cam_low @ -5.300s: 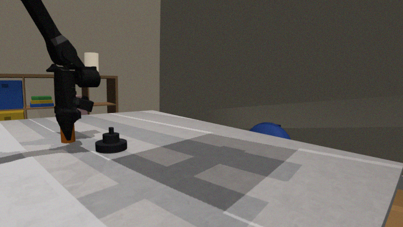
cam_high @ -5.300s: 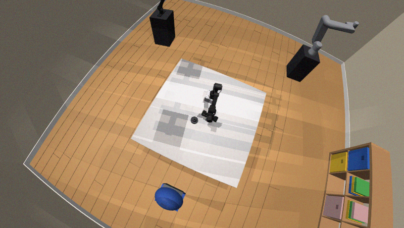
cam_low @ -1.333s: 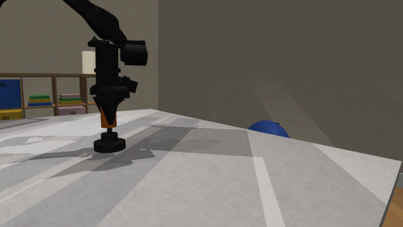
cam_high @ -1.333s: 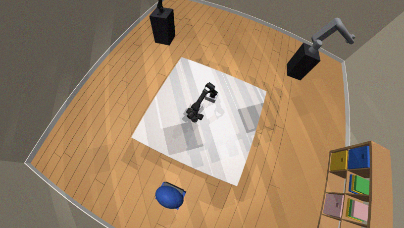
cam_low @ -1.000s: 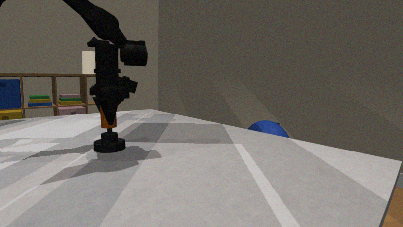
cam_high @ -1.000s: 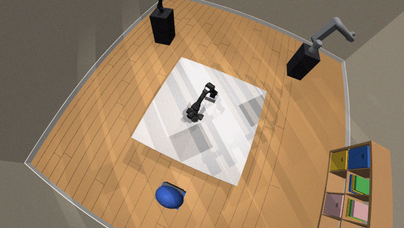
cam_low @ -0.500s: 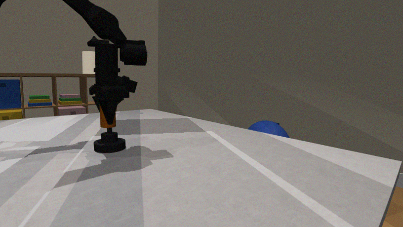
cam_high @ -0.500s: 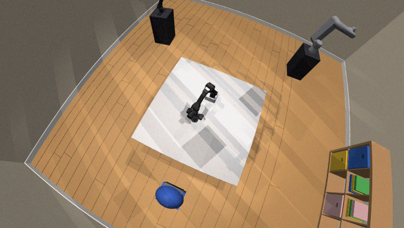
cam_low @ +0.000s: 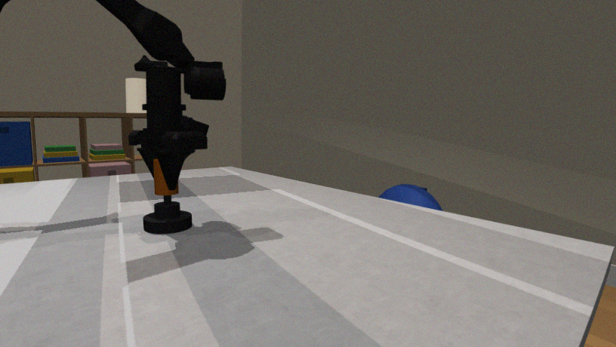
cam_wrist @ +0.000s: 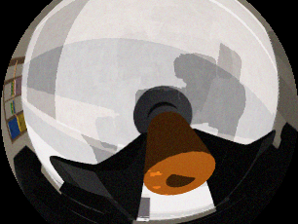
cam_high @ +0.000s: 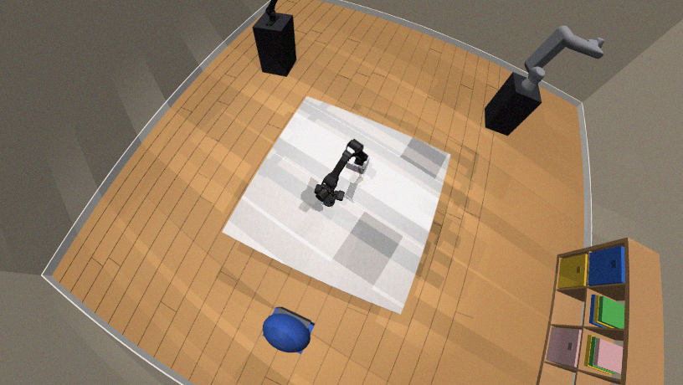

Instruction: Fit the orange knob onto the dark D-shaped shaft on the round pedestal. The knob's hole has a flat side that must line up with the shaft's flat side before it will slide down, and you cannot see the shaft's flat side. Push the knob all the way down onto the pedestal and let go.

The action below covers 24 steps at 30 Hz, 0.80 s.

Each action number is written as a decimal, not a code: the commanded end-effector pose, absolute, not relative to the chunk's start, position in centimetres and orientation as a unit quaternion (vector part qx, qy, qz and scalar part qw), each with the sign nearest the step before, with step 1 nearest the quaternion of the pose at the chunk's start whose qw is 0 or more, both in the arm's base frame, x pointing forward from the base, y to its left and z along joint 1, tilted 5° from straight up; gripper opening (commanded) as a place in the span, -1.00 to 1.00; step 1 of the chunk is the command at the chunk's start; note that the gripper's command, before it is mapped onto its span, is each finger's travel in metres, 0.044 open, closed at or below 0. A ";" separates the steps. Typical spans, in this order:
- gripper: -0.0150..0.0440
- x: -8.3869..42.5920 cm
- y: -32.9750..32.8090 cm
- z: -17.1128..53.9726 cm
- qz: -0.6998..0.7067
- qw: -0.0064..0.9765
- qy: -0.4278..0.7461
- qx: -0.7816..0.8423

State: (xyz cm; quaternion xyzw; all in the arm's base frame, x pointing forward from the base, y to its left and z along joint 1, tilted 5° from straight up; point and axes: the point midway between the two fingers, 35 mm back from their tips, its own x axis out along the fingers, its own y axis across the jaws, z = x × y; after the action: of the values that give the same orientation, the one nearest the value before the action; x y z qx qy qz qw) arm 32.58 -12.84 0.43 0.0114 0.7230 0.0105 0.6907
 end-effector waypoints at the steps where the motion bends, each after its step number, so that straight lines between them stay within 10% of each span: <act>1: -0.49 32.5 -12.8 0.4 0.013 0.691 0.723 0.009; 24: -0.49 32.7 -12.9 0.7 0.013 0.691 0.723 0.009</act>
State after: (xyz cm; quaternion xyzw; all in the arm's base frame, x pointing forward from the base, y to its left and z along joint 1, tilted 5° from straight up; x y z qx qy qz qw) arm 32.49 -12.81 0.40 0.0109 0.7242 0.0121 0.6894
